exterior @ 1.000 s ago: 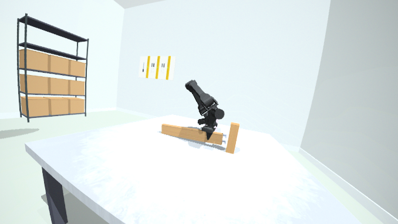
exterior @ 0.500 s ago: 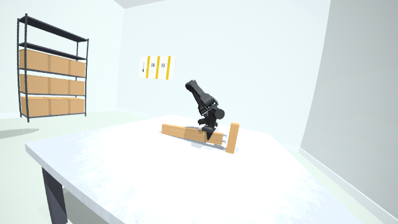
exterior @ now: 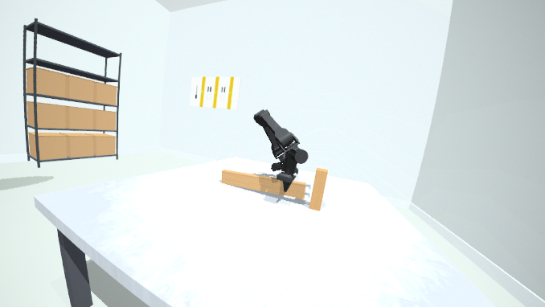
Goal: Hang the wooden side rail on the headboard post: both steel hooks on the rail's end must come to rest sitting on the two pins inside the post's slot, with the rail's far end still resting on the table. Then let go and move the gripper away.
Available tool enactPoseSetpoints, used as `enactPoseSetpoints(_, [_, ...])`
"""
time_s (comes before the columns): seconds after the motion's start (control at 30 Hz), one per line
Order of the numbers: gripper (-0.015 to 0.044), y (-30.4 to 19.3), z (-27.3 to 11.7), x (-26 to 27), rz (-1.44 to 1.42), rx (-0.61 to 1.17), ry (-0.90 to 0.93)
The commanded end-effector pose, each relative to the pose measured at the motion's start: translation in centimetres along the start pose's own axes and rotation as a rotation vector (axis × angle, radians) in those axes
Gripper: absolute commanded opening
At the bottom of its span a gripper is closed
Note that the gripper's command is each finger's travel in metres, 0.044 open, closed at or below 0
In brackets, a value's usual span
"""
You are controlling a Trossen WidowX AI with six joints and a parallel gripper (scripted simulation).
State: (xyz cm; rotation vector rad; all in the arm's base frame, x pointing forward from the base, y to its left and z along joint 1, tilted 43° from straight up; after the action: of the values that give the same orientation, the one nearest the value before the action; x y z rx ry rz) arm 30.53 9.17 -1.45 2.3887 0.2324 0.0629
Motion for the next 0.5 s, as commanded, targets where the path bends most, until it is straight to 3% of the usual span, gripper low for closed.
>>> enactPoseSetpoints(0.0, [0.0,-0.41,-0.5,0.09,-0.005,0.006,0.012])
enactPoseSetpoints(0.47, [0.0,-0.54,-0.48,0.13,-0.005,0.006,0.012])
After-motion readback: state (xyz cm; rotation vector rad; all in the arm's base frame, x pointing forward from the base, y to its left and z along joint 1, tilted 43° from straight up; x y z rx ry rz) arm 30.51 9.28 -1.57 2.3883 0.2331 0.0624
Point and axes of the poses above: the point midway between the two fingers, 35 mm back from their tips, its own z axis out along the fingers, its own x axis across the jaws, y = z × x, the point moved 5 cm from there along -z, back along the fingers, and after that the axes turned 10 degrees about -z, right-handed, at the moved point
